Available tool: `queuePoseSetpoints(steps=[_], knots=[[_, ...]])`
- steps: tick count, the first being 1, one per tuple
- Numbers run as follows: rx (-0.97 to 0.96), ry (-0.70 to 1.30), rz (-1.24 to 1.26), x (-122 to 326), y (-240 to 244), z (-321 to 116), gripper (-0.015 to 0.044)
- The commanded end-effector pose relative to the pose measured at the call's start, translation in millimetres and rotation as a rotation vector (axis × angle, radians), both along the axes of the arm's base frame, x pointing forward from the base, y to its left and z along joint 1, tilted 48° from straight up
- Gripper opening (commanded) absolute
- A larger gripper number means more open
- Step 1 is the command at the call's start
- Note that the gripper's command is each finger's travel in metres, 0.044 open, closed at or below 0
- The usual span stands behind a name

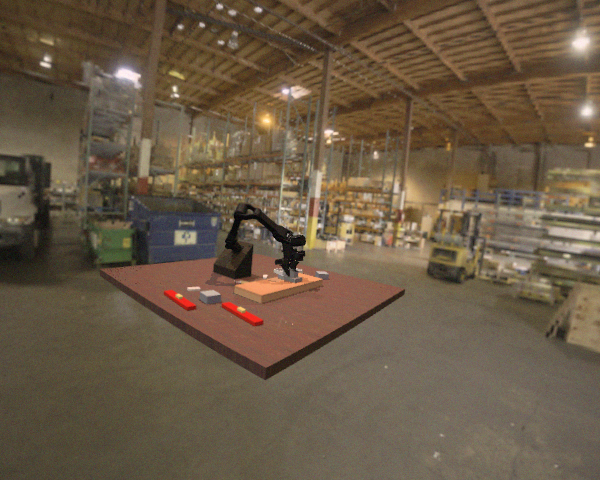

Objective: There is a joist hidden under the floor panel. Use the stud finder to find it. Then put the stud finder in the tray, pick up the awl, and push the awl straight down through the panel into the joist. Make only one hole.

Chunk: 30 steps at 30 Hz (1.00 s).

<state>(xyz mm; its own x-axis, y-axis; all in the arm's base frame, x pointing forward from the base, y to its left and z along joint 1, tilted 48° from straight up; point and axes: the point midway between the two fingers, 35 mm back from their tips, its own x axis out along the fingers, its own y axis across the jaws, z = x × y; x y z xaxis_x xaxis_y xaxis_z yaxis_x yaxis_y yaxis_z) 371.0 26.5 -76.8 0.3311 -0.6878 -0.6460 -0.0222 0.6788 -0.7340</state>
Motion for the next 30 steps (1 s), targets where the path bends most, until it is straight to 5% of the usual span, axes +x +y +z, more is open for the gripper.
queuePoseSetpoints(steps=[1,30], knots=[[-0.005,-0.003,-0.003,0.1,-11.2,11.3,0.0],[-0.011,-0.002,-0.003,2.2,-79.7,85.8,0.0]])
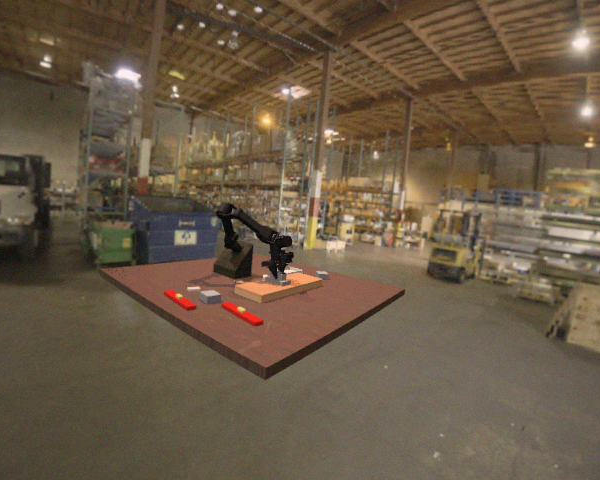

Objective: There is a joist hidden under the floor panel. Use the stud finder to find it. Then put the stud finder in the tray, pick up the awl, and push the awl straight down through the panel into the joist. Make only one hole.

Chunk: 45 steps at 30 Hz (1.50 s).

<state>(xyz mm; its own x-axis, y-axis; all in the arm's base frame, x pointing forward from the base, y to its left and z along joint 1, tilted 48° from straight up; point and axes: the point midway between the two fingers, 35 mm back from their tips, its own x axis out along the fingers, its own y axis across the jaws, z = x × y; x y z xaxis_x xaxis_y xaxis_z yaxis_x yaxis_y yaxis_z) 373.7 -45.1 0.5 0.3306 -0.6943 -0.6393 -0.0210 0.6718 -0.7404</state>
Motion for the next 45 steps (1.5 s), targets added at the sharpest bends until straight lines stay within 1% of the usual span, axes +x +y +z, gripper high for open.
queuePoseSetpoints(steps=[1,45], knots=[[-0.001,-0.001,-0.002,-0.4,-10.5,11.0,0.0],[-0.009,-0.004,-0.002,2.8,-112.4,125.6,0.0]])
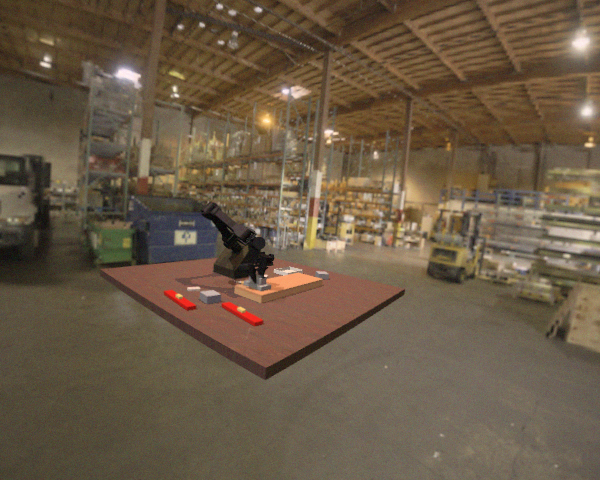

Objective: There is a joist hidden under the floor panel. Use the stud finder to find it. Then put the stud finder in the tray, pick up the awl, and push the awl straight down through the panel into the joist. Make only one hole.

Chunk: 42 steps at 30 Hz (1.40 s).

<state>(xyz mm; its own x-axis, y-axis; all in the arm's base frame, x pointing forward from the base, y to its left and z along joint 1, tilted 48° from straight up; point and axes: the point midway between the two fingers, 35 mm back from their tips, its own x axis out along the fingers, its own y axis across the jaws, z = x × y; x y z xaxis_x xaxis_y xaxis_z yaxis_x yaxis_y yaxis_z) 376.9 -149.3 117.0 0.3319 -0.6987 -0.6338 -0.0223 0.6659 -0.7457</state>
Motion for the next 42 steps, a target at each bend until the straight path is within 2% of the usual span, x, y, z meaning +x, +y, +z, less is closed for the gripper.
queuePoseSetpoints(steps=[1,14,30,35,42], knots=[[-0.001,-0.004,-0.004,-0.4,-8.9,10.0,0.0],[0.002,-0.004,-0.004,0.7,-0.8,10.1,0.0],[0.004,-0.002,-0.004,-6.5,65.9,75.8,0.0],[0.01,0.013,0.017,-2.9,72.9,69.7,0.0],[0.043,0.113,0.148,15.0,120.3,29.1,0.0]])
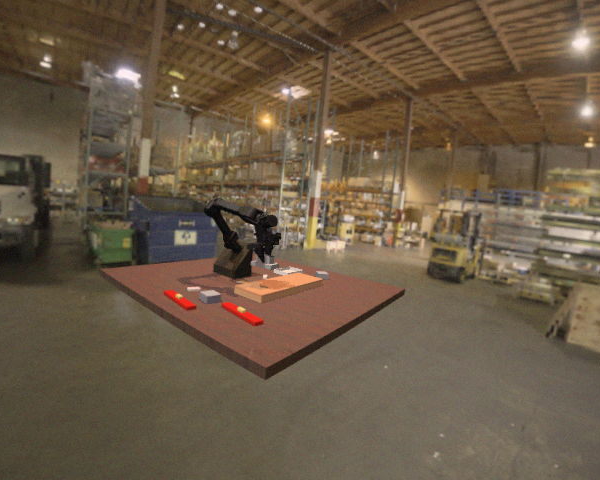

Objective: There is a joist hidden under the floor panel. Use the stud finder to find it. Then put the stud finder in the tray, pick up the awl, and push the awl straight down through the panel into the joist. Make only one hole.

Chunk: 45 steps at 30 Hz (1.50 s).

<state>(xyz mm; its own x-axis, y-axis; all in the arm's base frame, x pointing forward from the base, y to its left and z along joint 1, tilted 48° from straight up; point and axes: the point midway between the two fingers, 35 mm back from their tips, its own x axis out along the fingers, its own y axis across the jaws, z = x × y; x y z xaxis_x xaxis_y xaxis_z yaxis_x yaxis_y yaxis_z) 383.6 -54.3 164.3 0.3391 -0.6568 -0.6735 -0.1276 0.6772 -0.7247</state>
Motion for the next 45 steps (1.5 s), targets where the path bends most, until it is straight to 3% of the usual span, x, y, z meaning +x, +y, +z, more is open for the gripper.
queuePoseSetpoints(steps=[1,21,45], knots=[[0.025,0.058,0.088,10.2,33.0,-24.6,0.0],[0.073,0.389,0.466,-6.0,181.6,-157.6,0.0],[0.016,0.809,0.839,-133.9,292.9,-310.3,0.0]])
